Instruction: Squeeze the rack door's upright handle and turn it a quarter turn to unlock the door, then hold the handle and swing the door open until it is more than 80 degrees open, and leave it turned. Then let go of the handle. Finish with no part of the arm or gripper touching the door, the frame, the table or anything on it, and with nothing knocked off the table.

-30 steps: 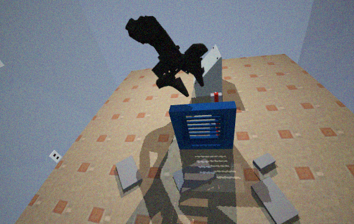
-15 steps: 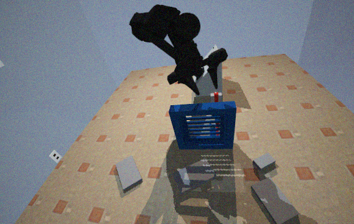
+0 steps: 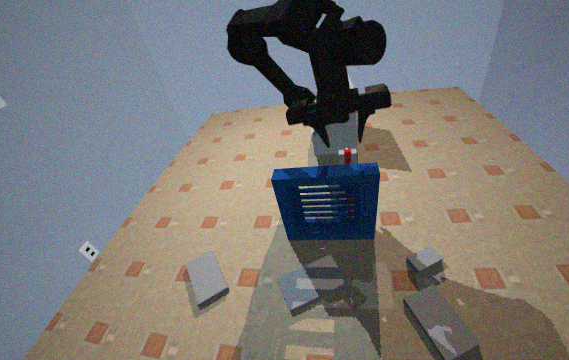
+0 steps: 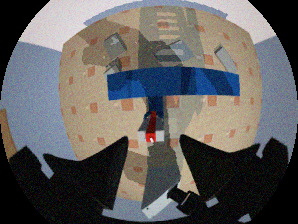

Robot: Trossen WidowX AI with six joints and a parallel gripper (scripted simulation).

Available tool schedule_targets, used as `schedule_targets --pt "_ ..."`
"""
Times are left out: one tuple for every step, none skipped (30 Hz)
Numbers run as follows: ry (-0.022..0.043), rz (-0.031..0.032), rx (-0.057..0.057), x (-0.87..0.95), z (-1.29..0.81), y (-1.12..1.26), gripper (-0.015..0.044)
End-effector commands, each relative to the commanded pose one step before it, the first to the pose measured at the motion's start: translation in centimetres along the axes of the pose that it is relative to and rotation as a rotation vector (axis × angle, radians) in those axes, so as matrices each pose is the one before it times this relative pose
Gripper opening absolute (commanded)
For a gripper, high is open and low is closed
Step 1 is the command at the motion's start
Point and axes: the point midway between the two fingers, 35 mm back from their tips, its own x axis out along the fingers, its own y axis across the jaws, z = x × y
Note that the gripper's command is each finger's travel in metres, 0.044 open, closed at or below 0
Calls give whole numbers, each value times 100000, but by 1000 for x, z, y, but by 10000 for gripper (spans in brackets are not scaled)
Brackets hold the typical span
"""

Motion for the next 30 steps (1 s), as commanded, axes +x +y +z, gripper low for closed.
schedule_targets --pt "1172 -7374 -3307 -47 -422 574 296" --pt "342 -1826 -925 2 -106 131 296" --pt "308 -1831 -931 -4 -102 131 296" --pt "271 -1820 -929 -10 -97 130 296" --pt "188 -1422 -728 -12 -73 101 296" --pt "103 -854 -438 -9 -43 60 296" --pt "33 -285 -146 -3 -14 20 296" --pt "0 0 0 0 0 0 296" --pt "0 0 0 0 0 0 296" --pt "18 15 2 27 2 2 296" --pt "54 44 7 80 7 5 296" --pt "90 73 12 134 11 8 296" --pt "109 88 15 163 13 9 296" --pt "108 88 15 163 13 9 296" --pt "108 88 15 163 12 8 296" --pt "107 87 16 163 11 8 296" --pt "107 87 16 163 11 7 296" --pt "106 87 16 163 10 7 296" --pt "106 87 16 163 9 6 296" --pt "105 87 16 163 9 6 296" --pt "105 86 16 163 8 5 296" --pt "104 86 17 163 8 4 296" --pt "104 86 17 163 7 4 296" --pt "103 86 17 163 6 3 296" --pt "103 85 17 163 6 3 296" --pt "102 85 17 163 5 2 296" --pt "102 85 17 163 4 2 296" --pt "101 85 18 163 4 1 296" --pt "101 85 18 163 3 1 296" --pt "101 84 18 163 2 0 296"
